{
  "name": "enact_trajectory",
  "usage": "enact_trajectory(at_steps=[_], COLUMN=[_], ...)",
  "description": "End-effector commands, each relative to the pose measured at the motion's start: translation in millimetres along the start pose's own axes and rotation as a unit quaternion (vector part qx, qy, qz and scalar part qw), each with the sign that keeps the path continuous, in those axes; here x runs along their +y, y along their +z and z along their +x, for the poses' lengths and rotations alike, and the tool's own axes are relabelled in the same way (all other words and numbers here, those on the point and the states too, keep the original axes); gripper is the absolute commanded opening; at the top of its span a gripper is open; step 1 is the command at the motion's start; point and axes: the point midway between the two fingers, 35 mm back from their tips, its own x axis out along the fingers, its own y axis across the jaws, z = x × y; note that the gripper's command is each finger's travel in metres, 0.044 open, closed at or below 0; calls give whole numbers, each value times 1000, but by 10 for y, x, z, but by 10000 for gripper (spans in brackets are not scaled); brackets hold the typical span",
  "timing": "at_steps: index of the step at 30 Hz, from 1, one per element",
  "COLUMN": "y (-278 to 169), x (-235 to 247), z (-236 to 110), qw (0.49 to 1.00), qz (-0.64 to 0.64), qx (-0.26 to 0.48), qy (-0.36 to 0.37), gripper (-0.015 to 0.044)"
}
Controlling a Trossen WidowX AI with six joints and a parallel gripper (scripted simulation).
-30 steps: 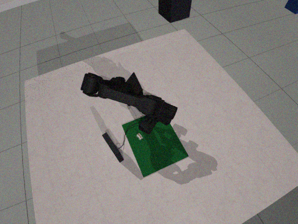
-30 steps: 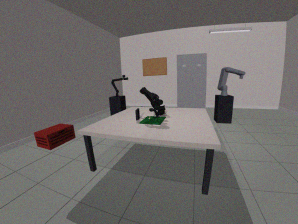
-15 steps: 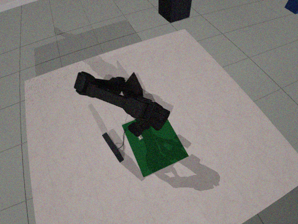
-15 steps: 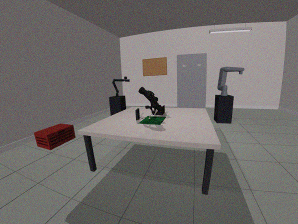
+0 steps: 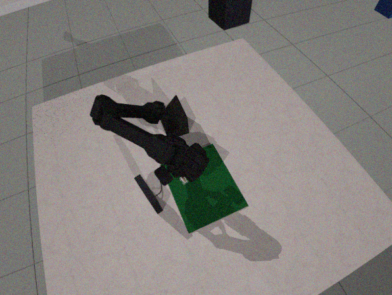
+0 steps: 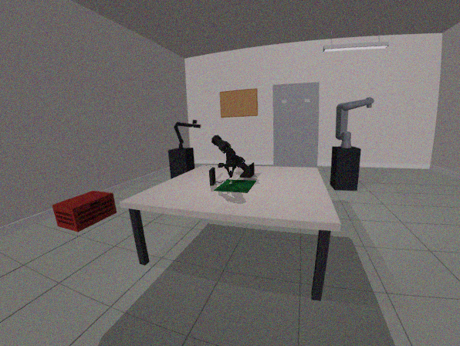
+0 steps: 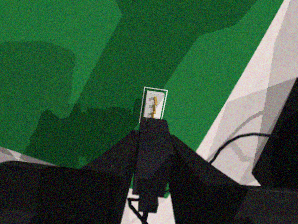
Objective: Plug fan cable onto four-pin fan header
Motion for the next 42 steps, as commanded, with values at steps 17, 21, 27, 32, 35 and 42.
enact_trajectory(at_steps=[17,21,27,32,35,42], y=[61,61,64,64,64,68], x=[-34,-34,-37,-37,-37,-28], z=[-22,-22,198,198,198,198], qw=[1000,1000,1000,1000,1000,1000], qz=[5,5,5,5,5,1], qx=[-1,-1,-1,-1,-1,-1], qy=[-3,-3,-3,-3,-3,-3], gripper=[0,0,0,0,0,0])
